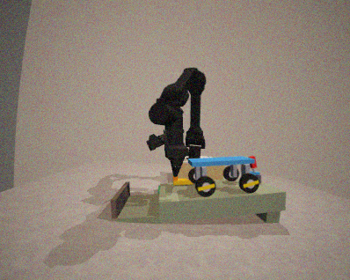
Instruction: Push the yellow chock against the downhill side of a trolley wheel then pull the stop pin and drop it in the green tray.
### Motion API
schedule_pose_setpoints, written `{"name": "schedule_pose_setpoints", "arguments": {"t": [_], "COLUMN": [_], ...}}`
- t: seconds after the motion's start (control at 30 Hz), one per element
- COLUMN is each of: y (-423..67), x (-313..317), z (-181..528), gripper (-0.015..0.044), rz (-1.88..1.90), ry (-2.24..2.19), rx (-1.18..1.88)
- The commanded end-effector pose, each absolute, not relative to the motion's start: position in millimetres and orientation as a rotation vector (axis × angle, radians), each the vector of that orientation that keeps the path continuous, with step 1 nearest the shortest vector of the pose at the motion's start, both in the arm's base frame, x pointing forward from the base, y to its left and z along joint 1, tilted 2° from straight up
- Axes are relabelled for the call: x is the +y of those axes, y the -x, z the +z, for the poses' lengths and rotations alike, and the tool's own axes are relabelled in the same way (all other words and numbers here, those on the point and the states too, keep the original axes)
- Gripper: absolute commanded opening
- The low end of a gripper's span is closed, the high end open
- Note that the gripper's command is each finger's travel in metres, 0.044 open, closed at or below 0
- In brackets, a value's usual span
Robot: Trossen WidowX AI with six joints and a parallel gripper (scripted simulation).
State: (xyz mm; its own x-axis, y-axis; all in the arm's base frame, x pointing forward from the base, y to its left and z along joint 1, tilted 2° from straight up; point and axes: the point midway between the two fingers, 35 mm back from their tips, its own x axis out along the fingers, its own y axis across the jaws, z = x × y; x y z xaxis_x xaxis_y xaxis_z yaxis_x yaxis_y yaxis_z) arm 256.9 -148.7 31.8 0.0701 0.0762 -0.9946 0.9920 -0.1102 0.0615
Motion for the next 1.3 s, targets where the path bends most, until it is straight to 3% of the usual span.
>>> {"name": "schedule_pose_setpoints", "arguments": {"t": [0.0, 0.2, 0.43, 1.13, 1.27], "y": [-257, -257, -257, -252, -252], "x": [-149, -149, -149, -154, -153], "z": [32, 32, 32, 91, 82], "gripper": [0.0, 0.0, 0.0184, 0.019, 0.0295], "rz": [-1.199, -1.199, -1.199, -1.193, -1.204], "ry": [-1.379, -1.379, -1.379, -1.384, -1.383], "rx": [1.166, 1.166, 1.166, 1.164, 1.171]}}
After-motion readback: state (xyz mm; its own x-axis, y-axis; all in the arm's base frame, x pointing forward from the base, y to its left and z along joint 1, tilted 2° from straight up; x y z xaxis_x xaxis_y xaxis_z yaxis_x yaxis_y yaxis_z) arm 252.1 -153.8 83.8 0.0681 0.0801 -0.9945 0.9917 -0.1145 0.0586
